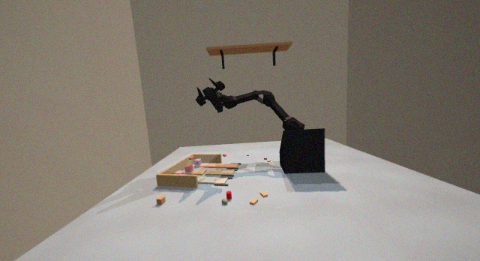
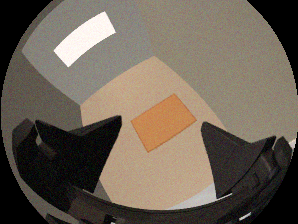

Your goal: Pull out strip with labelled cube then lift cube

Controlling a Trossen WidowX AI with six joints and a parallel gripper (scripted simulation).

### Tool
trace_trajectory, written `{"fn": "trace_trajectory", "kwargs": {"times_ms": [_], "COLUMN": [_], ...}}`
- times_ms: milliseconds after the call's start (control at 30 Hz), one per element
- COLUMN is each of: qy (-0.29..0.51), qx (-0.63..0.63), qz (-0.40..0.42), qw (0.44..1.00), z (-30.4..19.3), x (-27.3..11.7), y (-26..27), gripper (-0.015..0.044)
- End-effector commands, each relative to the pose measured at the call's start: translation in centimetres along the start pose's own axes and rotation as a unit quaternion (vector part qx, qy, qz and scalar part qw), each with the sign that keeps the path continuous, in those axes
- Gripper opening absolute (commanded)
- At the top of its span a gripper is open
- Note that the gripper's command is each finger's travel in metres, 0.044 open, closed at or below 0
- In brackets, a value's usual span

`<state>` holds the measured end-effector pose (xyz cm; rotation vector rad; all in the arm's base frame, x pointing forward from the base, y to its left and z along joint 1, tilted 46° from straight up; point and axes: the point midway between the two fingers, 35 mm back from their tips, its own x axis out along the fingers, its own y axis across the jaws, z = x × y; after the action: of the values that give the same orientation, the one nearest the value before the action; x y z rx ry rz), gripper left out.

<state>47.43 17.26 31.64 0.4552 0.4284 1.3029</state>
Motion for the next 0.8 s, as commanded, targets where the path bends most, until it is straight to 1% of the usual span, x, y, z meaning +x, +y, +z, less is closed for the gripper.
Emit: {"fn": "trace_trajectory", "kwargs": {"times_ms": [0, 67, 200, 300, 433, 533, 767], "qy": [-0.001, -0.010, -0.016, -0.002, 0.015, 0.047, 0.116], "qx": [-0.001, -0.006, -0.028, -0.052, -0.080, -0.112, -0.169], "qz": [-0.005, -0.048, -0.180, -0.280, -0.395, -0.474, -0.595], "qw": [1.000, 0.999, 0.983, 0.958, 0.915, 0.872, 0.777], "z": [-0.1, -1.4, -5.8, -9.8, -14.5, -18.2, -24.1], "x": [0.2, 1.3, 3.7, 4.3, 3.2, 1.7, -2.4], "y": [-0.1, -1.2, -4.1, -5.8, -6.7, -6.9, -6.1], "gripper": [0.0400, 0.0400, 0.0400, 0.0400, 0.0400, 0.0400, 0.0400]}}
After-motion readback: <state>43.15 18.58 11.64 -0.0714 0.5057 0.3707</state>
